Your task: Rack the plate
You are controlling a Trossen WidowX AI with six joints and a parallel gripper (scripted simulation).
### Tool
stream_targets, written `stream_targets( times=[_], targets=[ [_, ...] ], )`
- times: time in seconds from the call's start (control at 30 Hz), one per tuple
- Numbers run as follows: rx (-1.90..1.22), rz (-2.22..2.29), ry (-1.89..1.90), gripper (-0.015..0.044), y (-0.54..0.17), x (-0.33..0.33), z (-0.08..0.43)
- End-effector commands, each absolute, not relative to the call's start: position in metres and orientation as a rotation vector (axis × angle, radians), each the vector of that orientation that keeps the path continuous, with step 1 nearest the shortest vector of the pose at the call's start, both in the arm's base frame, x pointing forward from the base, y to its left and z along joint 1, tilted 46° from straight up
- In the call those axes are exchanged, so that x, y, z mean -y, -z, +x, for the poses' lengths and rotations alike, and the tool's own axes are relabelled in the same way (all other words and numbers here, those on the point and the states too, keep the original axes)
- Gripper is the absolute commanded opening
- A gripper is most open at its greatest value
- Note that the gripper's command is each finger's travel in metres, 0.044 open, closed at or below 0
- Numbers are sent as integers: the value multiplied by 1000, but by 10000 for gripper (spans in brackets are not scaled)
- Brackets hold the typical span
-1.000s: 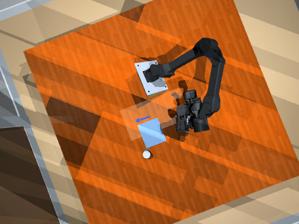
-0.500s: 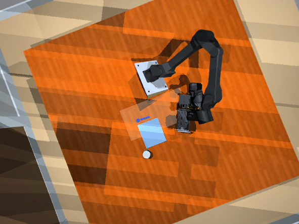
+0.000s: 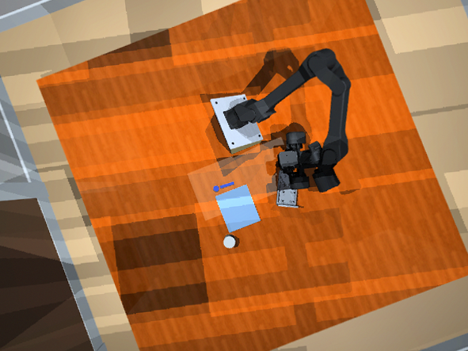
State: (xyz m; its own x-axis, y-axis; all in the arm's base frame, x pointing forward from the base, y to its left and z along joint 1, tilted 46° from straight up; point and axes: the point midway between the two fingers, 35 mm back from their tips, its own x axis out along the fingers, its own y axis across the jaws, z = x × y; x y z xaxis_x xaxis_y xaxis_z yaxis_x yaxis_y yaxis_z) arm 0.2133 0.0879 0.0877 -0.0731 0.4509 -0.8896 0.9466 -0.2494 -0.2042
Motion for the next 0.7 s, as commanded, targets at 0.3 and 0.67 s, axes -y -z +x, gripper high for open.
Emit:
stream_targets(
  times=[0.3,0.67],
  targets=[
    [-1339,1419,1302,0,-49,-92,210],
    [-1172,1223,1232,0,-28,-97,212]
  ],
)
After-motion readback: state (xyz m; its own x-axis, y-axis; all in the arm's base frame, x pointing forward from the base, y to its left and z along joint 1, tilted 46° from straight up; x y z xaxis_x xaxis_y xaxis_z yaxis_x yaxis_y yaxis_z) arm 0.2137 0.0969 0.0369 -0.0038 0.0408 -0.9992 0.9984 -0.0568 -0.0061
